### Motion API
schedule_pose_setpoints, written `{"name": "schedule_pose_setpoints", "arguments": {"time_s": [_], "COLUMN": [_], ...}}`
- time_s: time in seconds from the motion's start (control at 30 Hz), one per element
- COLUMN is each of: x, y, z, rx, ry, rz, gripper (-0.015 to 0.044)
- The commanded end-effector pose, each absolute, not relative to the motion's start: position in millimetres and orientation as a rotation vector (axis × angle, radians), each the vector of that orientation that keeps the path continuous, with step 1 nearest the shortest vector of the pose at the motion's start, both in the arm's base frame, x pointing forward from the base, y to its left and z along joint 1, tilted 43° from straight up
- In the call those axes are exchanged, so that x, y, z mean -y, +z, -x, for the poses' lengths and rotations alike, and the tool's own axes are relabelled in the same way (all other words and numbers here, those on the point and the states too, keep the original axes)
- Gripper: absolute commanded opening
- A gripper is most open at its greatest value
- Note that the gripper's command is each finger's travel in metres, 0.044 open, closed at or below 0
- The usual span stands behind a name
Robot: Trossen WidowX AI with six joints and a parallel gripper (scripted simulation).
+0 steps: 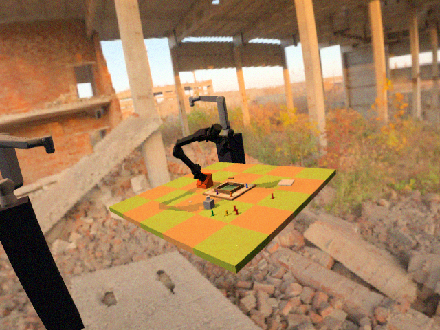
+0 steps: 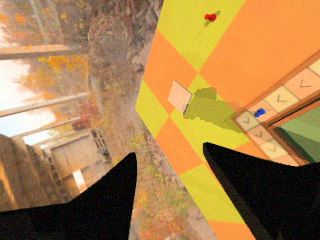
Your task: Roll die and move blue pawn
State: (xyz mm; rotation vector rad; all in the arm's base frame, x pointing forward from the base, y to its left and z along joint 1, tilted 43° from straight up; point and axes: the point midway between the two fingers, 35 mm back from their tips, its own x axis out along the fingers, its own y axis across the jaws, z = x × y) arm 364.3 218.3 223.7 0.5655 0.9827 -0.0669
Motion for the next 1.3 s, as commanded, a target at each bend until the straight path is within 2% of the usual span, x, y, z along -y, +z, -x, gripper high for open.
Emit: {"name": "schedule_pose_setpoints", "arguments": {"time_s": [0.0,0.23,0.53,1.27], "x": [-146,-31,84,107], "y": [206,183,168,139], "z": [-362,-334,-258,-256], "rx": [-0.967,-0.998,-1.149,-1.163], "ry": [-0.249,-0.547,-0.869,-0.889], "rz": [-0.429,-0.187,0.138,0.161], "gripper": [0.0275,0.0275,0.0275,0.0275]}}
